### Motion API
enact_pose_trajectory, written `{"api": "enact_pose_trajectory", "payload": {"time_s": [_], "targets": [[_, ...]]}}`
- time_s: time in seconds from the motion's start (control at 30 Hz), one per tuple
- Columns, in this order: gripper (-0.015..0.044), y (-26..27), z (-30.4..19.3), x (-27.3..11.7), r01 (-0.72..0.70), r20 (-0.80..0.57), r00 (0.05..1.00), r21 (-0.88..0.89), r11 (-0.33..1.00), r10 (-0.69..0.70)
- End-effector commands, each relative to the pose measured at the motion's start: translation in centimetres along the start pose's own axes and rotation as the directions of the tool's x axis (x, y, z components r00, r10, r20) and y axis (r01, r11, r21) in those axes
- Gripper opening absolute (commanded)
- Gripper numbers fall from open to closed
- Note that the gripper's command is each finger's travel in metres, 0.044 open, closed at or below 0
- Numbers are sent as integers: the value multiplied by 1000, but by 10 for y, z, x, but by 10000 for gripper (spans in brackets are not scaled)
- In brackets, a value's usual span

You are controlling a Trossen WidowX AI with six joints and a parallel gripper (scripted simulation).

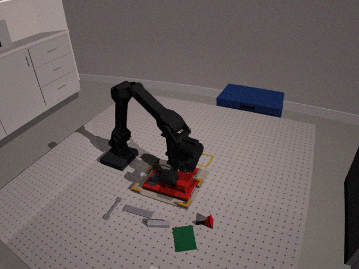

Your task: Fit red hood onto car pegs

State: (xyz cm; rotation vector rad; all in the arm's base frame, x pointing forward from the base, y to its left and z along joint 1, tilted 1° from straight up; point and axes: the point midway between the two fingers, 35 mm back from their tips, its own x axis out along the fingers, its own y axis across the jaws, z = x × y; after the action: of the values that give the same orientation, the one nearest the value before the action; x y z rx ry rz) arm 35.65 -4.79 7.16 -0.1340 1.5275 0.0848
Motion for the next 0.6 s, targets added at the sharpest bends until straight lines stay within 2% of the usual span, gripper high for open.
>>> {"api": "enact_pose_trajectory", "payload": {"time_s": [0.0,0.57], "targets": [[0,1,0,3,-4,-2,1000,-7,1000,4],[0,1,0,10,-4,-2,1000,-7,1000,4]]}}
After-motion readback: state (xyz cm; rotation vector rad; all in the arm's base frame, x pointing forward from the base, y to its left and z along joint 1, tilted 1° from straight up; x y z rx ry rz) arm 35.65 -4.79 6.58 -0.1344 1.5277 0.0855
